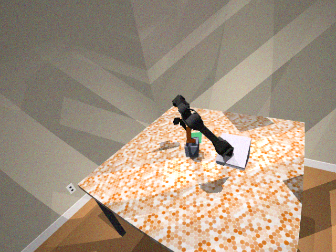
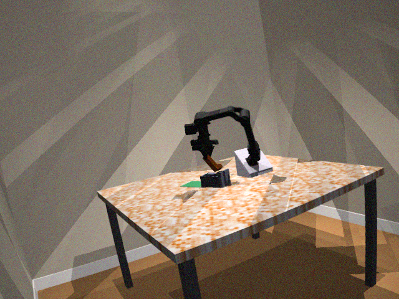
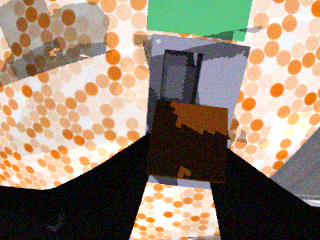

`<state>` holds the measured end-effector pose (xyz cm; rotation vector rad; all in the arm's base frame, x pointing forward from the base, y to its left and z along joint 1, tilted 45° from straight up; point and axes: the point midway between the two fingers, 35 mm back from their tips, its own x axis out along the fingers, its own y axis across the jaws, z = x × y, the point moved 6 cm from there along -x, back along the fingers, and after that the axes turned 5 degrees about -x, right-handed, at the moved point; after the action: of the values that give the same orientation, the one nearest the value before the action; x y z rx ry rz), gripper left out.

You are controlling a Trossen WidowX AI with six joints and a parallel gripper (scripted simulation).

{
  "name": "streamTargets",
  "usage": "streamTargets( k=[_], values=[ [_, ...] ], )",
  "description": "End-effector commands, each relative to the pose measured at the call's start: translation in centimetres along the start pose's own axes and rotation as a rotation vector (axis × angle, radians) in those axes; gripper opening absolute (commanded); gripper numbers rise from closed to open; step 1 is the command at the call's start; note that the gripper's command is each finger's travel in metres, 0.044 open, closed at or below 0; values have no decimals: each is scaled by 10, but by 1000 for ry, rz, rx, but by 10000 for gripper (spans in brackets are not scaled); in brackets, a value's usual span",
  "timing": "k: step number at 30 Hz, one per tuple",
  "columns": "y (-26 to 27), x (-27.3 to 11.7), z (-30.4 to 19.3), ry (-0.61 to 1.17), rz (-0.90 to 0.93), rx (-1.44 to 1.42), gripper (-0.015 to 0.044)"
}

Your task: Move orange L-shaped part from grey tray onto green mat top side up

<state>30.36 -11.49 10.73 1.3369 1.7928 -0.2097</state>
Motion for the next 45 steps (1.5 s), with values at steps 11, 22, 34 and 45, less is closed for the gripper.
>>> streamTargets(
  k=[11,22,34,45],
  values=[
    [-9,-1,53,-14,-1,-7,0],
    [-16,-2,95,-17,-2,-9,0],
    [-22,-4,133,-20,-2,-10,0],
    [-26,-2,150,-21,-2,-10,0]
  ],
)
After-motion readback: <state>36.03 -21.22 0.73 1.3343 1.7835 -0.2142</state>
